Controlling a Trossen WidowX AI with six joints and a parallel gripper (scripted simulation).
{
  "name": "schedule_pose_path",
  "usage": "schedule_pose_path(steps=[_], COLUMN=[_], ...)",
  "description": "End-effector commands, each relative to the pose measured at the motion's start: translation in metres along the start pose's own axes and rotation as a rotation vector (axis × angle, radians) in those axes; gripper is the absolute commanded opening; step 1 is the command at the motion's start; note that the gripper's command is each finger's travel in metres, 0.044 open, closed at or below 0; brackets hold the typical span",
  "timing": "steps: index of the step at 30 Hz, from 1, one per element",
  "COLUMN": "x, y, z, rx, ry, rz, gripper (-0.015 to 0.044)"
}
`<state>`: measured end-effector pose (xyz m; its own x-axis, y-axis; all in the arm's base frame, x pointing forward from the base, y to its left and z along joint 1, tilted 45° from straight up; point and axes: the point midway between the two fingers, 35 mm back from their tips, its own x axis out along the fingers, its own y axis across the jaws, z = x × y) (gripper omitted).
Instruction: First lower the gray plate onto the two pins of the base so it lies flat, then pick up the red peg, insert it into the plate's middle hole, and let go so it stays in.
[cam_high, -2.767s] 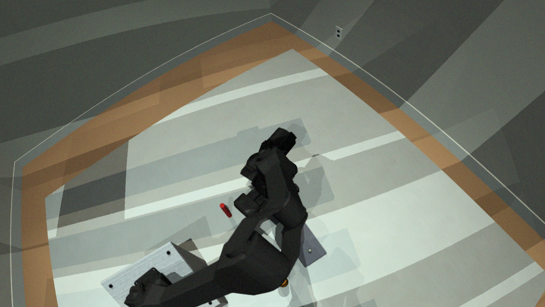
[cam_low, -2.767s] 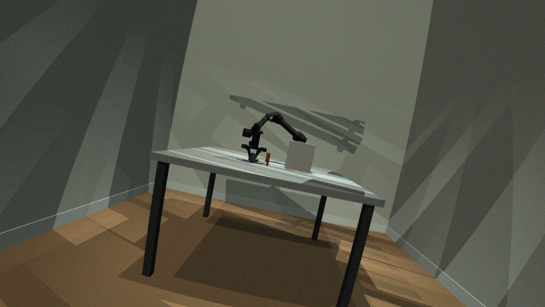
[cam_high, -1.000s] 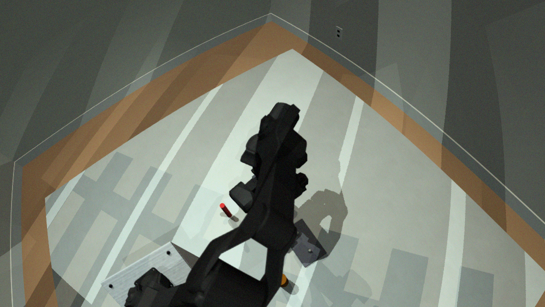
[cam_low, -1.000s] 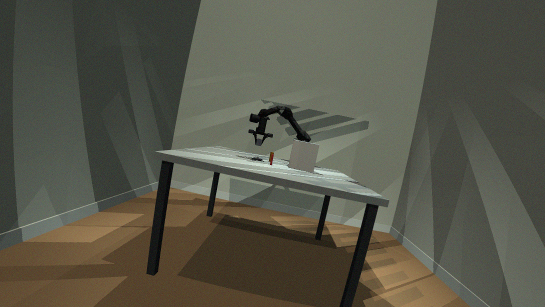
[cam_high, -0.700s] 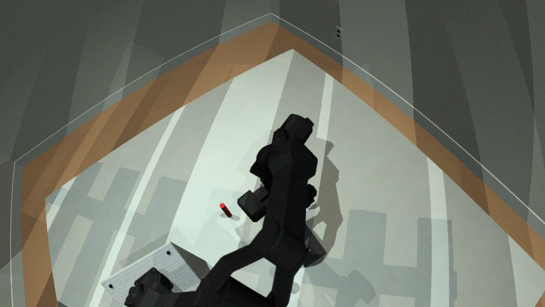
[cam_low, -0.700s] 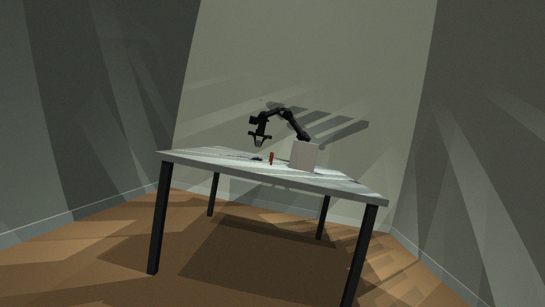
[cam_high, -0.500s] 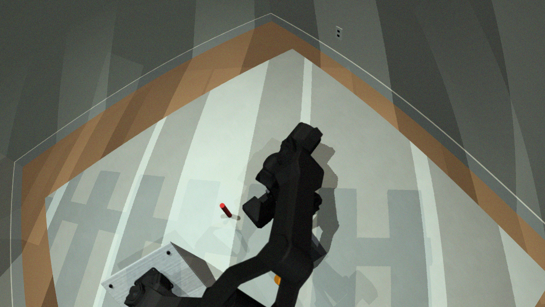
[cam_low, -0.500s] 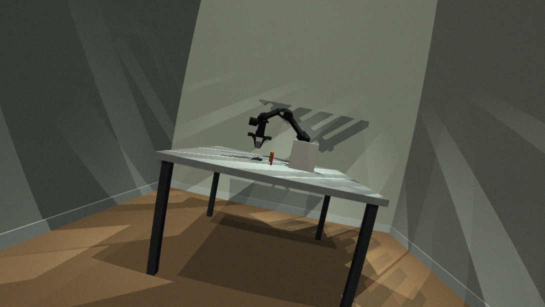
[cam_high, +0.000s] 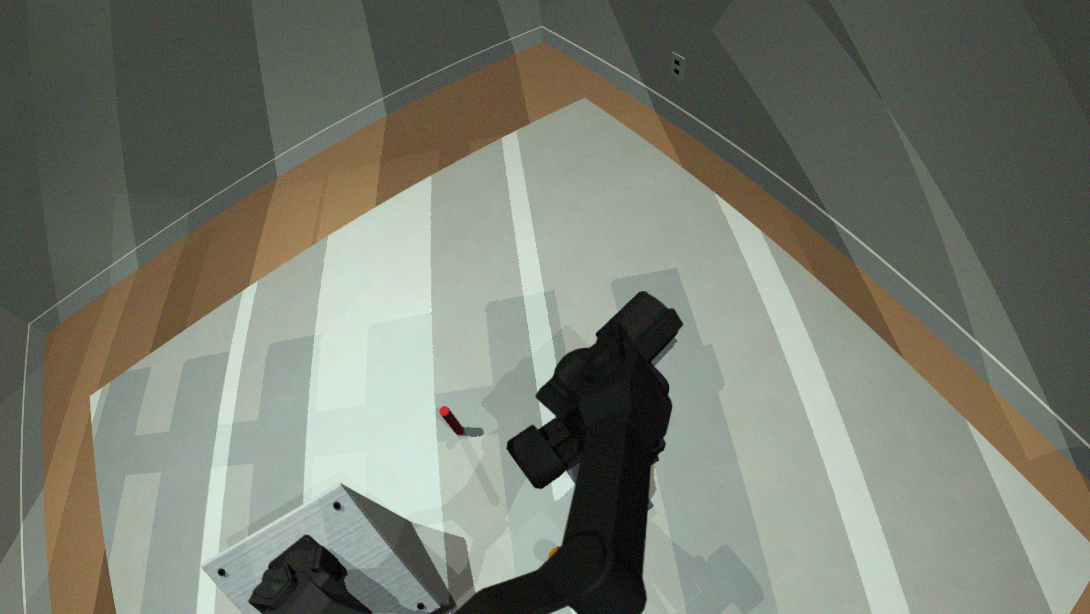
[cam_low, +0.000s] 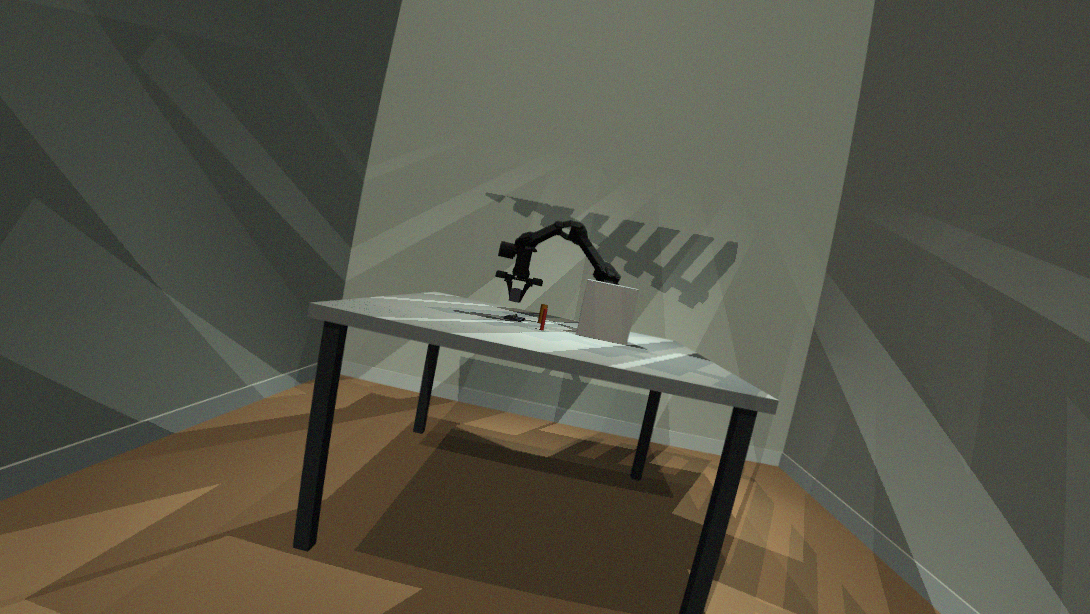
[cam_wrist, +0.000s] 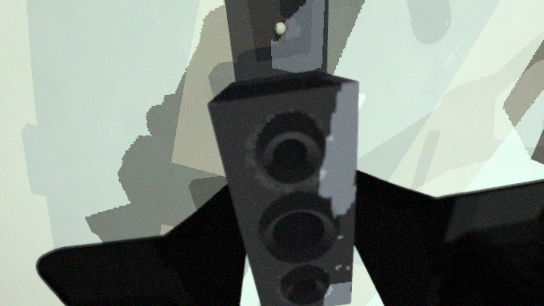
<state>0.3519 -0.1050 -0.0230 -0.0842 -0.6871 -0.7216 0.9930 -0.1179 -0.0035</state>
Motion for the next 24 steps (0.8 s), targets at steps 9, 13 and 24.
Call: schedule_pose_path(steps=[9, 13, 24], x=[0.017, 0.020, 0.020], y=[-0.007, -0.008, -0.008], z=[0.035, 0.041, 0.041], rx=[0.052, 0.062, 0.062], ry=[-0.022, -0.025, -0.025], rz=[-0.004, -0.004, -0.004], gripper=[0.0000, 0.0000, 0.0000])
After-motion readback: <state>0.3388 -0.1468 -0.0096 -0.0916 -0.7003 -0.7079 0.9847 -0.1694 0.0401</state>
